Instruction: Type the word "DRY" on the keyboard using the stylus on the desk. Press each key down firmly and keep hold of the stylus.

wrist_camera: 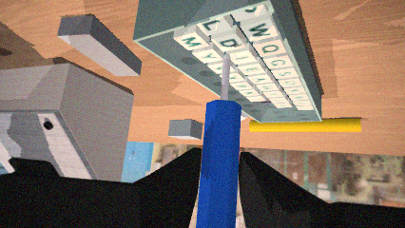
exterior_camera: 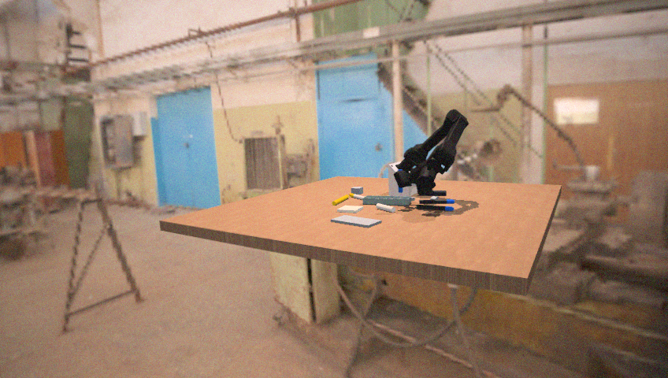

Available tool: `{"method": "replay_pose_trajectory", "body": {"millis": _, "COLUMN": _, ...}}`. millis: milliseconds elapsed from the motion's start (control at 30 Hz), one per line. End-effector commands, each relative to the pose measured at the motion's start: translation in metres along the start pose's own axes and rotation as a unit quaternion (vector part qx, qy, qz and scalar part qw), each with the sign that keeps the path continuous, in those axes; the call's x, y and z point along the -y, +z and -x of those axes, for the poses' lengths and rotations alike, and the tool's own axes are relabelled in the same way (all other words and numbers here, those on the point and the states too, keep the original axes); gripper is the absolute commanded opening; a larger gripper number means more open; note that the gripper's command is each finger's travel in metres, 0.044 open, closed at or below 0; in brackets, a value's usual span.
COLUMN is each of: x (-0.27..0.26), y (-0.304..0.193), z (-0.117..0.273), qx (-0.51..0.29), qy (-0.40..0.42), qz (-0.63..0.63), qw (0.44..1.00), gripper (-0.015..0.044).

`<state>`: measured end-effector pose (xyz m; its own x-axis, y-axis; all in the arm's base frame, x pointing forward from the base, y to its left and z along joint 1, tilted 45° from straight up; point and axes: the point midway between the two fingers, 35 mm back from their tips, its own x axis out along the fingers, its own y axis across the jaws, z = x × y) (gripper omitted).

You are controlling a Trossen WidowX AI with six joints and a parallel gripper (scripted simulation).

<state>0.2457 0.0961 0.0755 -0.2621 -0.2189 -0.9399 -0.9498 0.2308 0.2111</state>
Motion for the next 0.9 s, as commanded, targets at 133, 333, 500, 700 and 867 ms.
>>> {"method": "replay_pose_trajectory", "body": {"millis": 133, "x": -0.0007, "y": 0.0026, "z": -0.0016, "qx": 0.002, "qy": 0.002, "qz": -0.001, "qw": 1.000, "gripper": 0.0081}}
{"method": "replay_pose_trajectory", "body": {"millis": 333, "x": -0.0007, "y": 0.0043, "z": -0.0026, "qx": 0.002, "qy": 0.002, "qz": -0.001, "qw": 1.000, "gripper": 0.0081}}
{"method": "replay_pose_trajectory", "body": {"millis": 500, "x": -0.0007, "y": 0.0059, "z": -0.0035, "qx": 0.002, "qy": 0.002, "qz": -0.001, "qw": 1.000, "gripper": 0.0081}}
{"method": "replay_pose_trajectory", "body": {"millis": 700, "x": -0.0007, "y": 0.0080, "z": -0.0047, "qx": 0.002, "qy": 0.002, "qz": -0.001, "qw": 1.000, "gripper": 0.0081}}
{"method": "replay_pose_trajectory", "body": {"millis": 867, "x": -0.0007, "y": 0.0097, "z": -0.0057, "qx": 0.002, "qy": 0.002, "qz": -0.001, "qw": 1.000, "gripper": 0.0081}}
